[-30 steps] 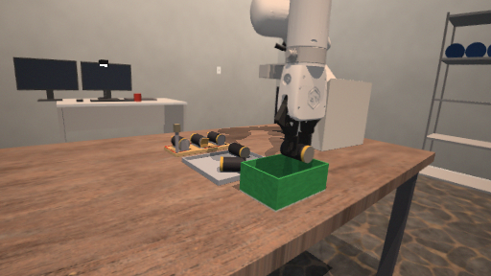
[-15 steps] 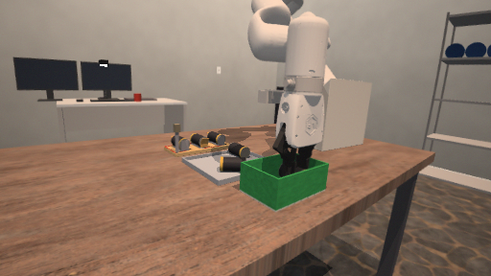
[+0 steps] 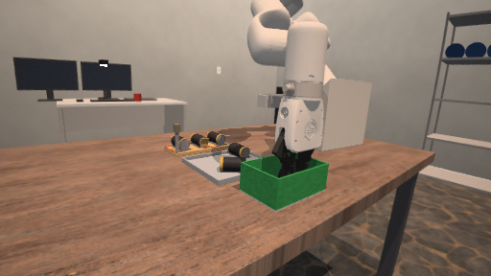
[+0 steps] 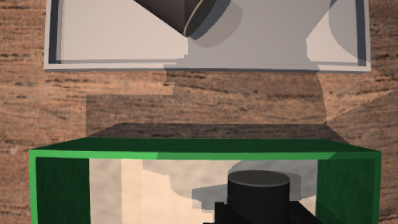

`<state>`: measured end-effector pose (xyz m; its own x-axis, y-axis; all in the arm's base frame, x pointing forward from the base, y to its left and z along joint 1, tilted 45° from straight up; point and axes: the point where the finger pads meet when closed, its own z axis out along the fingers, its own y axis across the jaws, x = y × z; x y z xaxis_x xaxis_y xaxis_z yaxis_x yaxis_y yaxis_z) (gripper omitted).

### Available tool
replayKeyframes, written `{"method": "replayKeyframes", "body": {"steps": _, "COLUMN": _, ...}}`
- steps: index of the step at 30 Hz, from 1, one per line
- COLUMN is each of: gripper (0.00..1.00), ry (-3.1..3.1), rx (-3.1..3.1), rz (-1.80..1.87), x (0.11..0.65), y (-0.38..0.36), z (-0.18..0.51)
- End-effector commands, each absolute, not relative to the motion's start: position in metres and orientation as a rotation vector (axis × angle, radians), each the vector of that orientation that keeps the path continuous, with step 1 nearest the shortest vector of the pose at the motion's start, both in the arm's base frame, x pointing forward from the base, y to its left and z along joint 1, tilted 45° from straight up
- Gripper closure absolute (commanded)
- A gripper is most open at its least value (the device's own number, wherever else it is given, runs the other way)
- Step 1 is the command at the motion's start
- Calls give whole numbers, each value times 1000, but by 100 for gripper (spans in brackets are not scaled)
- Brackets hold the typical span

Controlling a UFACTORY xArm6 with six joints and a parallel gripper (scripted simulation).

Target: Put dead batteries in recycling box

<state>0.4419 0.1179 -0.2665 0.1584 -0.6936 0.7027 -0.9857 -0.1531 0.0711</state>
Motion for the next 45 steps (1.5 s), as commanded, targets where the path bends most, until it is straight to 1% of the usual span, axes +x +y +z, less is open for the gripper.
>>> {"method": "replayKeyframes", "body": {"steps": 1, "gripper": 49, "ry": -1592, "rx": 1915, "rz": 723, "x": 443, "y": 120, "z": -266}}
{"method": "replayKeyframes", "body": {"steps": 27, "gripper": 49, "ry": -1592, "rx": 1915, "rz": 723, "x": 443, "y": 122, "z": -263}}
{"method": "replayKeyframes", "body": {"steps": 45, "gripper": 49, "ry": -1592, "rx": 1915, "rz": 723, "x": 439, "y": 168, "z": -217}}
